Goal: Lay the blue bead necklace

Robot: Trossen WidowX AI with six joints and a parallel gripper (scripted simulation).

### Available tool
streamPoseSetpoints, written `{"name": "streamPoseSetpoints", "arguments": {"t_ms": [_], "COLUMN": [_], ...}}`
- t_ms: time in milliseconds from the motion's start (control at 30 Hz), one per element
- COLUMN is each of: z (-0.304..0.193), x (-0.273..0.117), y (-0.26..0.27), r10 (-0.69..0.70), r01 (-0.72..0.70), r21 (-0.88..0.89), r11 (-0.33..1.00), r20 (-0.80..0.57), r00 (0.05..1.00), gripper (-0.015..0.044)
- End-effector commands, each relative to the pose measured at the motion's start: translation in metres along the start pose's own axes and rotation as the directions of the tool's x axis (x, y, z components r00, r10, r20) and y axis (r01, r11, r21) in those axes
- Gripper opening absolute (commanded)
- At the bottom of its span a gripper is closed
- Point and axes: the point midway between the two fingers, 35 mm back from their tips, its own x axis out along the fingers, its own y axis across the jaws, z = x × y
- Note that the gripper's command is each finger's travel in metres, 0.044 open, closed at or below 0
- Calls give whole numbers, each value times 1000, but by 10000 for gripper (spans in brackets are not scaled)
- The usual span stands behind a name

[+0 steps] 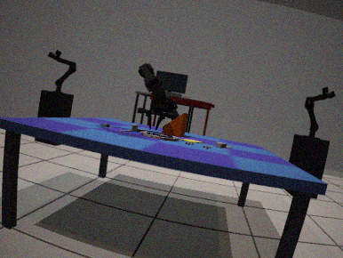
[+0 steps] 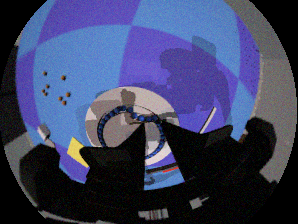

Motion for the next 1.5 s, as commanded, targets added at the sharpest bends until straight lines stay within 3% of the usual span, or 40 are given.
{"name": "streamPoseSetpoints", "arguments": {"t_ms": [0,333,633,1467], "z": [1,1,1,1], "x": [-11,-16,-19,-7], "y": [2,4,5,5], "r10": [2,2,2,1], "r01": [-4,-4,-2,-2], "r21": [729,960,989,986], "r11": [685,278,-146,-164], "r20": [3,3,2,2], "r00": [1000,1000,1000,1000], "gripper": [120,120,120,120]}}
